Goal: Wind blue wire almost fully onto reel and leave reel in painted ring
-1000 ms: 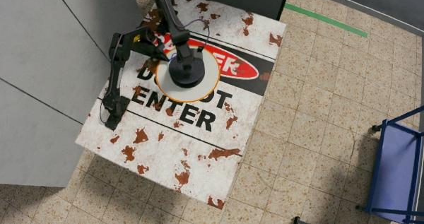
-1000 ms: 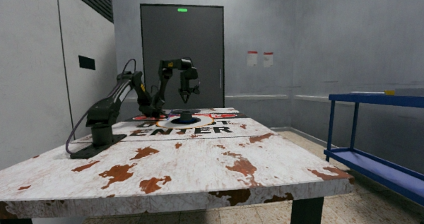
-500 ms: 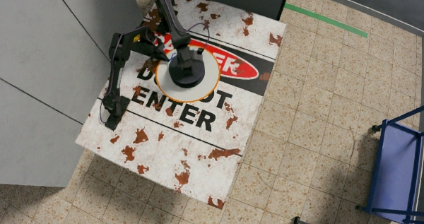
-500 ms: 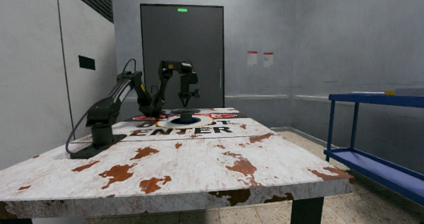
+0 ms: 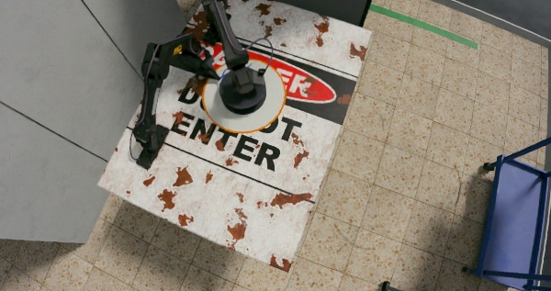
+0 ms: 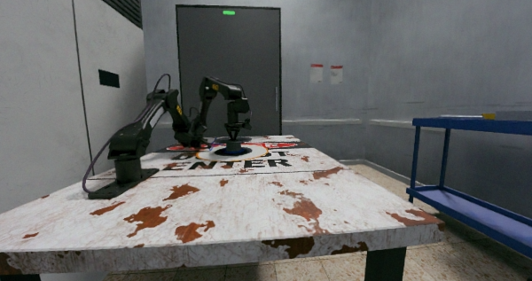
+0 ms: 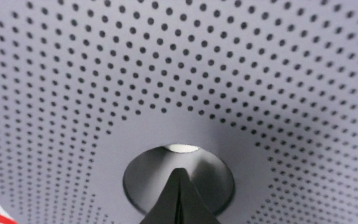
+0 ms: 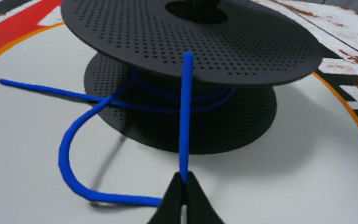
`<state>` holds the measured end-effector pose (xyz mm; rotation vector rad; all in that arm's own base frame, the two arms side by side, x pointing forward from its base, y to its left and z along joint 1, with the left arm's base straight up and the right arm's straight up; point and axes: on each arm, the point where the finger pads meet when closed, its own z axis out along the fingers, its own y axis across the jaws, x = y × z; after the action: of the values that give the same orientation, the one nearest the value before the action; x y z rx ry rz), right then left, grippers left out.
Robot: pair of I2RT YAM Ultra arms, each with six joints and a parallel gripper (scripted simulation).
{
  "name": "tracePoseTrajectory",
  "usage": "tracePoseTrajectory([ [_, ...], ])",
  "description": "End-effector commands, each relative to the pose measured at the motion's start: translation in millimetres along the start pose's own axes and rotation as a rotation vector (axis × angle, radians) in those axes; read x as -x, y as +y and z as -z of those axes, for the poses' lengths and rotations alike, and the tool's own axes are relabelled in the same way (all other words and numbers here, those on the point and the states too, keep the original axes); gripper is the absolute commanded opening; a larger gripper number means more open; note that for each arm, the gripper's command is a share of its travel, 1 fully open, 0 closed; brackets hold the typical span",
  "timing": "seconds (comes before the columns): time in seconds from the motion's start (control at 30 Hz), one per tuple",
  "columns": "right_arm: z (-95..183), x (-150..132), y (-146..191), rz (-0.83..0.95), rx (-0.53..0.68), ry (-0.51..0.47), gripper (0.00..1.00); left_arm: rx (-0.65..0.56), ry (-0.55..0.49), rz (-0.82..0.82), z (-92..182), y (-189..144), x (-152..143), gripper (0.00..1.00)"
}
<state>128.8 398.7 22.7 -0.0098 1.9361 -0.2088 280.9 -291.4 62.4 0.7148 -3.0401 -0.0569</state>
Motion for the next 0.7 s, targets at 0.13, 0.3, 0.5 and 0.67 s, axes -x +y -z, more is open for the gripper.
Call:
tracePoseTrajectory([
  [0.13,0.0,2.8,8.7,-0.032,0.017,-0.008,0.0,-0.04,-0.009,0.017,-12.3,-6.9,8.0,0.0],
  [0.3,0.0,2.8,8.7,-0.032,0.017,-0.008,0.0,-0.04,-0.009,0.017,-12.4,-6.4,8.3,0.0],
  [0.5,0.0,2.8,8.7,-0.032,0.017,-0.008,0.0,-0.04,-0.009,0.017,-8.0,-3.3,7.9,0.0],
  [0.67,0.0,2.8,8.7,-0.032,0.017,-0.008,0.0,-0.04,-0.009,0.017,-3.8,-0.4,7.3,0.0],
])
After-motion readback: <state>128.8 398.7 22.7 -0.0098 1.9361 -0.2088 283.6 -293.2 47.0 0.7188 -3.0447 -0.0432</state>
